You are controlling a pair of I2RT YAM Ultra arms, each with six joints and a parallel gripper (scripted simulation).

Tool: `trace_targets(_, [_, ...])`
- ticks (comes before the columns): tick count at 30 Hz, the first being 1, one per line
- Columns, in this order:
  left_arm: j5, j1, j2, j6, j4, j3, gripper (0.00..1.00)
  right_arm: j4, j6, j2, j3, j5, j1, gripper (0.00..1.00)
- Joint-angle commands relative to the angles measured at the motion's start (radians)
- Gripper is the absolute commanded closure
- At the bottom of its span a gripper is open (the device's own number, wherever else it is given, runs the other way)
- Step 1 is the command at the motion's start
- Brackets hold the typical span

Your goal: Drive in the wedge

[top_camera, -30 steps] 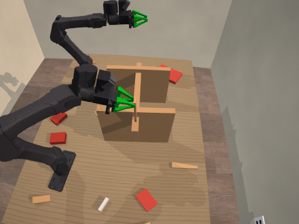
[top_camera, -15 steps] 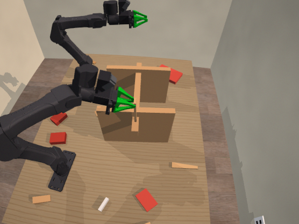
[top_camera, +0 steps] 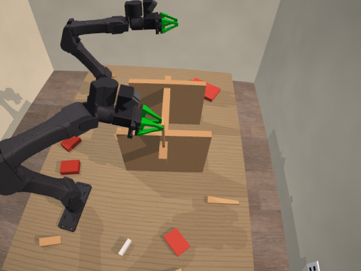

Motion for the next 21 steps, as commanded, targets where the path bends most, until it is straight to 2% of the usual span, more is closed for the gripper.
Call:
trace_targets(1, [0.007, 0.0, -0.025, 0.002, 0.003, 0.037, 0.58, 0.021, 0.005, -0.024, 0.004, 0.007, -0.005, 0.98])
trace_targets(13, [0.007, 0.0, -0.025, 0.002, 0.003, 0.037, 0.58, 0.029, 0.006, -0.02, -0.019, 0.007, -0.007, 0.98])
trace_targets(14, [0.007, 0.0, -0.025, 0.002, 0.003, 0.037, 0.58, 0.026, 0.006, 0.002, 0.014, 0.008, -0.003, 0.98])
trace_targets(15, [0.007, 0.0, -0.025, 0.002, 0.003, 0.037, 0.58, 0.045, 0.007, -0.026, -0.036, 0.007, -0.004, 0.98])
trace_targets(21, [0.007, 0.0, -0.025, 0.002, 0.003, 0.037, 0.58, 0.074, 0.009, -0.039, -0.06, 0.007, -0.007, 0.98])
